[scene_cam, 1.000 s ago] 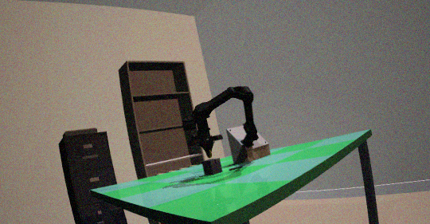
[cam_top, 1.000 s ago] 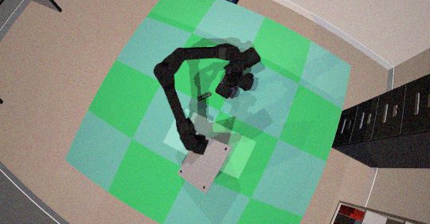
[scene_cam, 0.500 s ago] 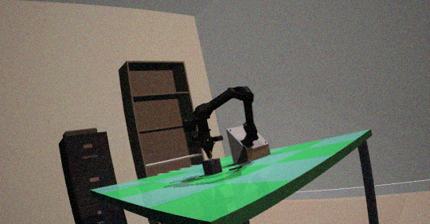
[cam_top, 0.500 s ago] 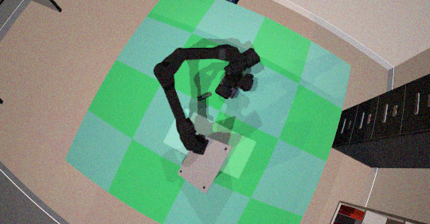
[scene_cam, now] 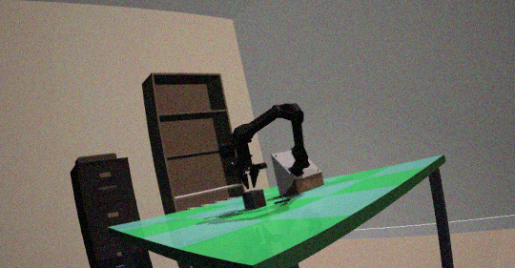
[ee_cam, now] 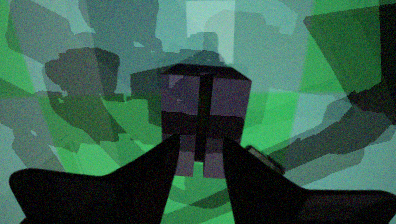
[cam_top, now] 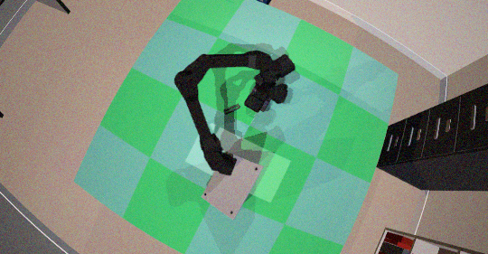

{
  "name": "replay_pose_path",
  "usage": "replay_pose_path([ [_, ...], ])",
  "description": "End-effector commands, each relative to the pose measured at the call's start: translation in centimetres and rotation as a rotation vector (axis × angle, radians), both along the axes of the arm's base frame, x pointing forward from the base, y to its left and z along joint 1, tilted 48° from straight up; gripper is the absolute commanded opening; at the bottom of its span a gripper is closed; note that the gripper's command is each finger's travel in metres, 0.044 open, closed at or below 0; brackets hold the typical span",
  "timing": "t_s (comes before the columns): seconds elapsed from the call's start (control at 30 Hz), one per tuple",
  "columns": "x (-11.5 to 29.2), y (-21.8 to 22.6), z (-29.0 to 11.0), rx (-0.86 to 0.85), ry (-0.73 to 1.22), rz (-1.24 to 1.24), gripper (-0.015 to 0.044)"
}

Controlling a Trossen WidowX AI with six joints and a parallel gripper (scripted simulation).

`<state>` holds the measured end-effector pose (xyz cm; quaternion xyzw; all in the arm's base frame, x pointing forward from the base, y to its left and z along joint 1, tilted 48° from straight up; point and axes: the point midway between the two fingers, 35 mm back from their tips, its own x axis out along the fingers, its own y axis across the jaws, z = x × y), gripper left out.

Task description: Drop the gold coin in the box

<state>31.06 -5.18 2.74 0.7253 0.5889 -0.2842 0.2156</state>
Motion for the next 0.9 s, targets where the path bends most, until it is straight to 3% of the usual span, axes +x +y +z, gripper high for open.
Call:
replay_pose_path([
  [0.0,0.0,0.0,0.0,0.0,0.0,0.001,0.0161],
  [0.1,0.0,0.0,0.0,0.0,0.0,0.001,0.0161],
  [0.47,-0.7,-2.8,2.6,0.003,0.003,-0.002,0.044],
  [0.87,-1.2,-4.2,4.1,0.008,0.005,-0.003,0.044],
])
